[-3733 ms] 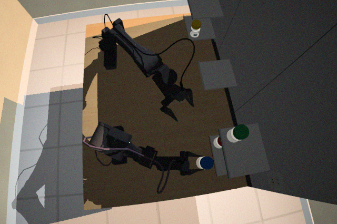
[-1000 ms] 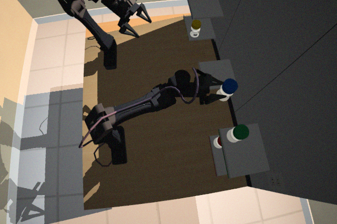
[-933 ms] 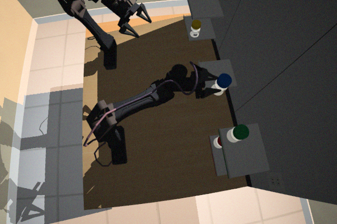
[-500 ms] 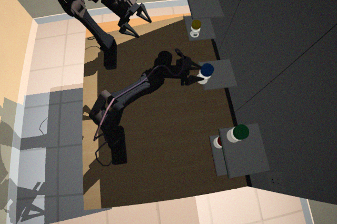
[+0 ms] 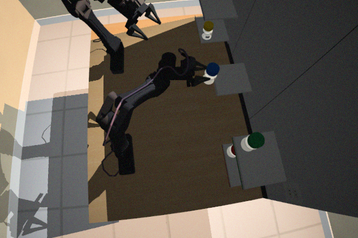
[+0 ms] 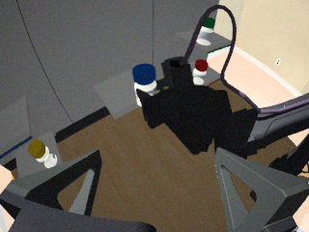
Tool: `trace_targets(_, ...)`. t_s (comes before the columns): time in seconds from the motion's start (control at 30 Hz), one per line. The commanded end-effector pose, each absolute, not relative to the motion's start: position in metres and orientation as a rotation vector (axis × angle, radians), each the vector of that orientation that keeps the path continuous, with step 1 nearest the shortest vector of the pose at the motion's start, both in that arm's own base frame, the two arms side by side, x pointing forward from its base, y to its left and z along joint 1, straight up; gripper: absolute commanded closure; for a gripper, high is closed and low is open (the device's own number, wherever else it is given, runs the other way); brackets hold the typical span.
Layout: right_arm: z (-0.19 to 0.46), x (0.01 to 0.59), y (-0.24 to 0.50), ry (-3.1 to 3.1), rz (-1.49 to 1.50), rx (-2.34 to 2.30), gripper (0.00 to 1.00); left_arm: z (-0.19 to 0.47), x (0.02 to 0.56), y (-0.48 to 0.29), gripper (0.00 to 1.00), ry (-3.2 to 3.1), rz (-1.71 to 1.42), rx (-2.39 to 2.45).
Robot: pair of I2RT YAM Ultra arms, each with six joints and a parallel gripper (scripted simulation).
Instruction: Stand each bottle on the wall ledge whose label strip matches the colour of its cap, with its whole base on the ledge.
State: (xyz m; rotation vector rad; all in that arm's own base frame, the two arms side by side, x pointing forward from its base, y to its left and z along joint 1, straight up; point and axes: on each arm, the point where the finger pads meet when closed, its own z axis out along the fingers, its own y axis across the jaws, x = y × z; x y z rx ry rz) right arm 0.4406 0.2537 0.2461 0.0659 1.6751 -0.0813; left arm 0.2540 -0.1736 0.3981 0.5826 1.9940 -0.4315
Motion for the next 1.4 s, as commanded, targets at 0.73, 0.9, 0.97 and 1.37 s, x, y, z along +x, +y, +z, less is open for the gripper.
trace_targets(0.73,0.265,0.441,0.238,1.563,0.172,-0.157,0.51,0.402,0.252,-0.172,0.0,1.98,-0.433,0.58)
trace_targets(0.9,0.26,0.44,0.242,1.57,0.173,-0.166,0.51,0.402,0.252,-0.172,0.0,1.98,-0.433,0.58)
trace_targets(0.97,0.26,0.44,0.242,1.57,0.173,-0.166,0.51,0.402,0.252,-0.172,0.0,1.98,-0.433,0.58)
trace_targets(1.37,0.3,0.441,0.238,1.552,0.182,-0.159,0.51,0.402,0.252,-0.172,0.0,1.98,-0.433,0.58)
